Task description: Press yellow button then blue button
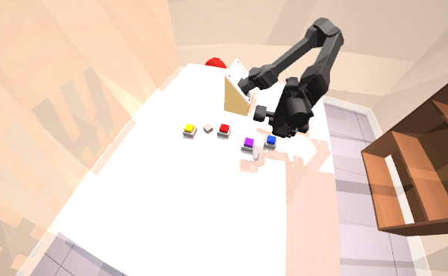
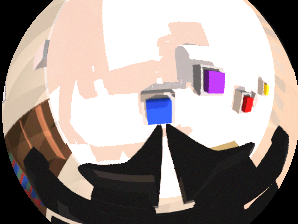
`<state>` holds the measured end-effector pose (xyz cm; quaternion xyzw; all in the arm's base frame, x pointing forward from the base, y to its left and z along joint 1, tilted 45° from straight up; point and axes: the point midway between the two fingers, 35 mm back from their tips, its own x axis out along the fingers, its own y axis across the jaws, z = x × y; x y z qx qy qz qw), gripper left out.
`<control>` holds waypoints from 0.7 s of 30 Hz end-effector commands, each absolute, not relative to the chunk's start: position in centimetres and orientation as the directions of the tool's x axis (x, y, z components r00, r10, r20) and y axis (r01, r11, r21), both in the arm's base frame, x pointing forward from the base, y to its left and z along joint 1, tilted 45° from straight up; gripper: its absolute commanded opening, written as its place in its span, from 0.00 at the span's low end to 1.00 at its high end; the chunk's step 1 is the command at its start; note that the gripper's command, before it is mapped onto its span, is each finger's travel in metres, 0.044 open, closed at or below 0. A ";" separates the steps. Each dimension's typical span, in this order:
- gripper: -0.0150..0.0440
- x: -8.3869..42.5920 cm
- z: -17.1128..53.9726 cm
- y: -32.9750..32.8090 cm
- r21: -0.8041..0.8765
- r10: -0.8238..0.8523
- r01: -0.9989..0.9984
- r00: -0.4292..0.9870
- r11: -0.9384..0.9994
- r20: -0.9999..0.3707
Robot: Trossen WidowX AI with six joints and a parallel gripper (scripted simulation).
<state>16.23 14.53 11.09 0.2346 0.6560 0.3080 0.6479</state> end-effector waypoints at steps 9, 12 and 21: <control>0.29 16.1 9.7 16.0 0.709 0.708 -0.093 -0.041 0.699 -0.705; 0.29 16.1 9.3 16.4 0.709 0.708 -0.093 -0.041 0.699 -0.705; 0.29 16.0 8.3 17.4 0.710 0.710 -0.093 -0.041 0.698 -0.703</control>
